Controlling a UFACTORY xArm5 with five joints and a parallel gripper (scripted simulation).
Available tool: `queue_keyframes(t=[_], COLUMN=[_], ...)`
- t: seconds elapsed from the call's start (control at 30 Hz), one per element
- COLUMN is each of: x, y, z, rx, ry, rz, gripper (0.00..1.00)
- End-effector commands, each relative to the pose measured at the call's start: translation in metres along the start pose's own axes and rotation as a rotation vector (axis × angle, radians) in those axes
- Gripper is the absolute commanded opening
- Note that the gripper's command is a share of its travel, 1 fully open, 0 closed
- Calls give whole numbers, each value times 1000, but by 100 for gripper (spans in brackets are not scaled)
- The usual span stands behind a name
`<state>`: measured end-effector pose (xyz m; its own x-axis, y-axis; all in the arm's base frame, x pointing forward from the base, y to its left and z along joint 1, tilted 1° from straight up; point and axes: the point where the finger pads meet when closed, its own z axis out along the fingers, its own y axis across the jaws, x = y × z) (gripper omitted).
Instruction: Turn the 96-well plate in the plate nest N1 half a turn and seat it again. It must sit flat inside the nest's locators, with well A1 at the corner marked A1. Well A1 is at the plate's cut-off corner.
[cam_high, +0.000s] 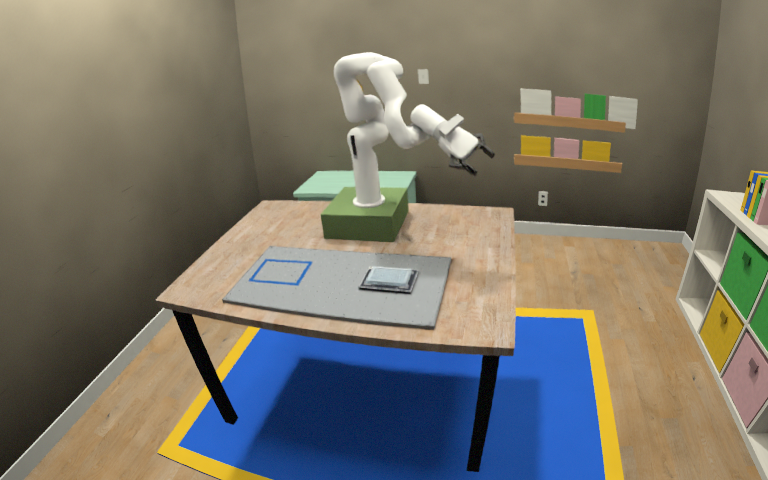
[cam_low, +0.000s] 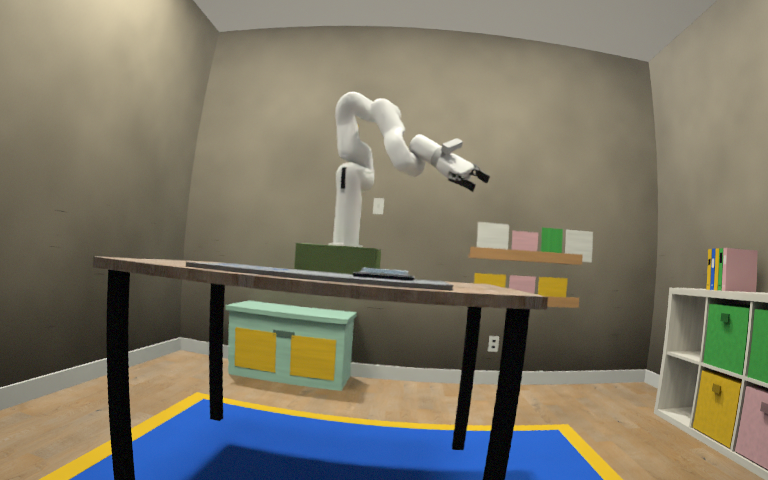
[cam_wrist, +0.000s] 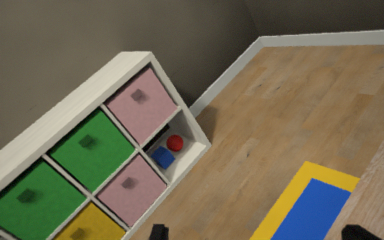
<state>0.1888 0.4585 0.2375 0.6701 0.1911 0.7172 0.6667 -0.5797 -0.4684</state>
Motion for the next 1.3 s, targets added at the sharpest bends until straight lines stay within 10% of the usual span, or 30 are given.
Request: queue_keyframes(t=[0.0, 1.27], x=[10, 68], y=[13, 151], z=[4, -4], rx=[-54, -374], ry=[0, -125], rz=[1, 53], gripper=[100, 100])
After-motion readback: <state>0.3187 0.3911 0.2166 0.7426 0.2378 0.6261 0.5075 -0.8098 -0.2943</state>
